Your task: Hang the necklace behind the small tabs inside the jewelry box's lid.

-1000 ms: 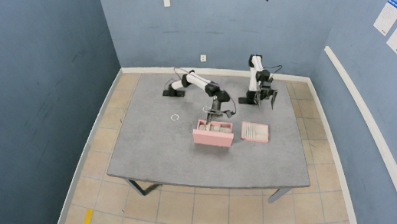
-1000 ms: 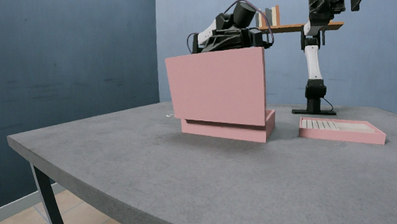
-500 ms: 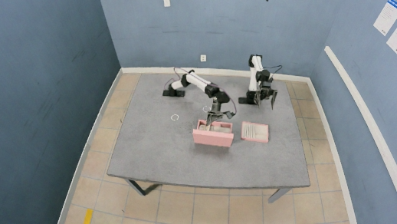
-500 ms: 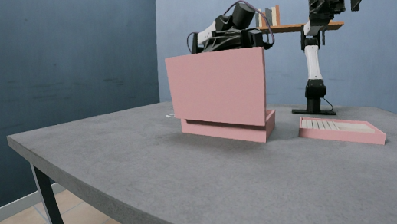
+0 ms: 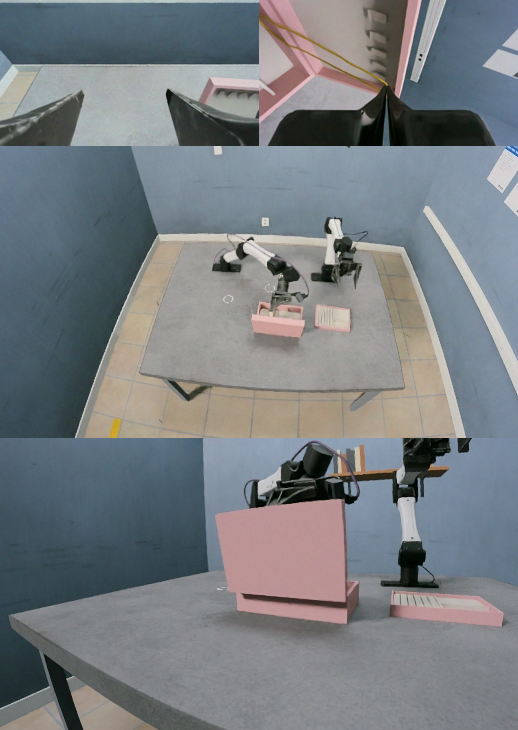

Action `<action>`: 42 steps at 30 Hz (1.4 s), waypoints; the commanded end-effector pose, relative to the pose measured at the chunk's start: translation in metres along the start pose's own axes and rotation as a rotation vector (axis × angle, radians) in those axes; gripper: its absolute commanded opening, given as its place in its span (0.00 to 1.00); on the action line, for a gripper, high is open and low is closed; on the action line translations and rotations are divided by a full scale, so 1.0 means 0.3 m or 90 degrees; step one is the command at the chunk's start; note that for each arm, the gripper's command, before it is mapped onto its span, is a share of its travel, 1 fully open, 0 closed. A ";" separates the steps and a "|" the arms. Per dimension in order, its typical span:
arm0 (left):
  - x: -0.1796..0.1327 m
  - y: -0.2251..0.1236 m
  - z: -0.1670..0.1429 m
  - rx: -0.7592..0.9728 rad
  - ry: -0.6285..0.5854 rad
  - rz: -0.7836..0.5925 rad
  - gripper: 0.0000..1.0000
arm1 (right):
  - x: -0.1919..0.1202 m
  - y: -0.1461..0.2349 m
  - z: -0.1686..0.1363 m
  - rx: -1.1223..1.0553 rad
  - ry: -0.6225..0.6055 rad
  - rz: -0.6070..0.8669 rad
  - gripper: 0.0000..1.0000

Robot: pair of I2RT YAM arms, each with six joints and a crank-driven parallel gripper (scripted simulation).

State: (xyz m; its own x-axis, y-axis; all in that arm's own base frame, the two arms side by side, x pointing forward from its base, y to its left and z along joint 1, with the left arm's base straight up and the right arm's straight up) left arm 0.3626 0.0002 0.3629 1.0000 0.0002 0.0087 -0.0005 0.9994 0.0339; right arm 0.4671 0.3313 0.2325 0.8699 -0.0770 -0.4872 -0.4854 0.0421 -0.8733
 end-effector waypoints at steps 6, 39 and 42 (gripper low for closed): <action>-0.013 0.009 0.029 0.003 -0.014 0.007 1.00 | -0.034 -0.108 -0.027 0.045 -0.024 -0.040 0.00; -0.013 0.009 0.029 0.003 -0.014 0.007 1.00 | 0.055 0.012 0.017 0.014 -0.012 -0.015 0.00; -0.013 0.009 0.029 0.003 -0.014 0.007 1.00 | 0.067 0.012 0.004 0.017 -0.007 -0.014 0.00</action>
State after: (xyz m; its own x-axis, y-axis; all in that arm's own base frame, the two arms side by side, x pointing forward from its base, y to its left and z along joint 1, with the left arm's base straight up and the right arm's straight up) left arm 0.3626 0.0002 0.3629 1.0000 0.0002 0.0087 -0.0005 0.9994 0.0339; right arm 0.4787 0.3346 0.2211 0.8830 -0.0590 -0.4657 -0.4619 0.0680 -0.8843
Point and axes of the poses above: on each arm, the point where the finger pads meet when closed, its own x axis out along the fingers, its own y axis across the jaws, z = x × y, the point moved 2 cm from there along -x, back along the fingers, and after that the axes turned 2 degrees about x, right-handed, at the moved point
